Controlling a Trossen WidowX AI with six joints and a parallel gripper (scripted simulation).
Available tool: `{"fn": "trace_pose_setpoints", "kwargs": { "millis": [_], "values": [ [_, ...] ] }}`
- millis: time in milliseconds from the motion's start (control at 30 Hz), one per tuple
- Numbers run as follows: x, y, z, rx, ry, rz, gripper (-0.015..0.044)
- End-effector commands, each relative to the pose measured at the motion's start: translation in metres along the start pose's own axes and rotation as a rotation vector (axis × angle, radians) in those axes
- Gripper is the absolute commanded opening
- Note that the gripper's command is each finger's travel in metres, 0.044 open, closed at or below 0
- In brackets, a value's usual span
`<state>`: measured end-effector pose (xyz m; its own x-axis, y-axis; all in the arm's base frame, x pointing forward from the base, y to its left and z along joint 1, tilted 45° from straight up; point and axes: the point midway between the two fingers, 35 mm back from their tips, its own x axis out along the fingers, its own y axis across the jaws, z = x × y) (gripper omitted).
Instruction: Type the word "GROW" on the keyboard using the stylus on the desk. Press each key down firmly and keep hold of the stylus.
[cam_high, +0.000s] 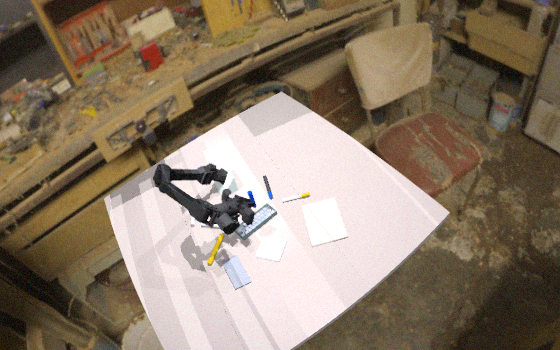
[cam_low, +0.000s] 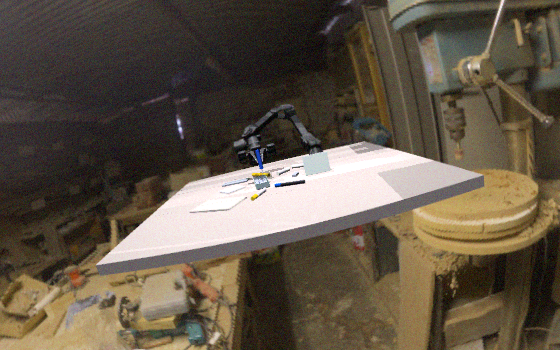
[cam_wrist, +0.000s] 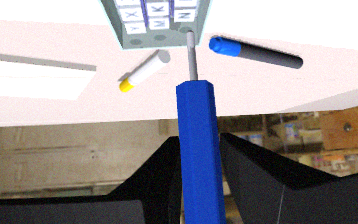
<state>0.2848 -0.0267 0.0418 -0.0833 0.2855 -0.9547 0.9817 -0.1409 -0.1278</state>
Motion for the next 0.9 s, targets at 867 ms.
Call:
{"fn": "trace_pose_setpoints", "kwargs": {
  "millis": [867],
  "values": [
    [0.018, -0.003, 0.02, 0.004, 0.004, 0.004, 0.0081]
  ]
}}
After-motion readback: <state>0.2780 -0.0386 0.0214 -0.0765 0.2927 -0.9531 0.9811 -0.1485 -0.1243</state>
